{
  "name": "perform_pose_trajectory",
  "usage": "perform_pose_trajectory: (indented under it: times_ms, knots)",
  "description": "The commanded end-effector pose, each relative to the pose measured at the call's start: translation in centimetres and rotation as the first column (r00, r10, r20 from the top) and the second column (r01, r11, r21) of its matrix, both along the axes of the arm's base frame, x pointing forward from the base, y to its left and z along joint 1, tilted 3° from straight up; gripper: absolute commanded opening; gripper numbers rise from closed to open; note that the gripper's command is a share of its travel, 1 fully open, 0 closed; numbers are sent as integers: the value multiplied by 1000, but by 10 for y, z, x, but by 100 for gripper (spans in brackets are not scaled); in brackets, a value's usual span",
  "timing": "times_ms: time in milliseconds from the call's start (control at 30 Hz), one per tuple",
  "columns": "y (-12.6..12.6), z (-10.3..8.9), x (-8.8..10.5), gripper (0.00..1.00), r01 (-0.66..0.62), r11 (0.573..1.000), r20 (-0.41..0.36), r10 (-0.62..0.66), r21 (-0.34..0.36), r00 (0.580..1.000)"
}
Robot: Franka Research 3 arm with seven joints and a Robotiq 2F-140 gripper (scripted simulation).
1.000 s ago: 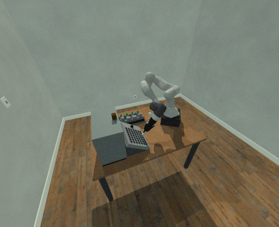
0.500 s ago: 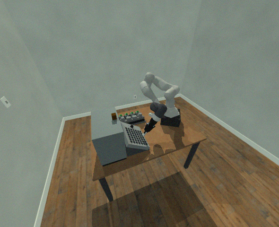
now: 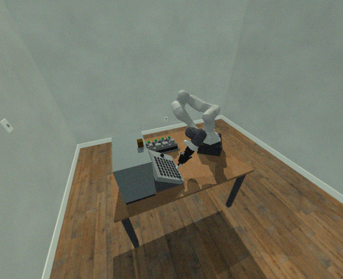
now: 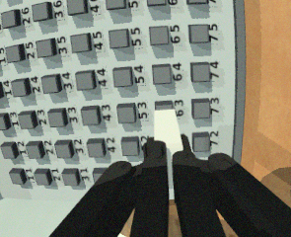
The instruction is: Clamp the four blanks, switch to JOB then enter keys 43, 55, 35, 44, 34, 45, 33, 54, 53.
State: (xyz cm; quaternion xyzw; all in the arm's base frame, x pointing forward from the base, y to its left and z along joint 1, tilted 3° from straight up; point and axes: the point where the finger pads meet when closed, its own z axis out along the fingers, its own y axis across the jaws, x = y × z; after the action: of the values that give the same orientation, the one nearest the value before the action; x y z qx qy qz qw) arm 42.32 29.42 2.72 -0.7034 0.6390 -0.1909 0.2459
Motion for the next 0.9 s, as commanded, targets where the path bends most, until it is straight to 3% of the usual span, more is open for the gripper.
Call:
perform_pose_trajectory:
  times_ms: [0, 467, 867]
  knots:
    - [0, -3, 2, 0, 14, 1000, -1, -14, 4, 1000]
    - [1, -16, 12, 0, 14, 1000, -1, -14, 4, 1000]
    - [1, -17, 12, 0, 14, 1000, -1, -14, 4, 1000]
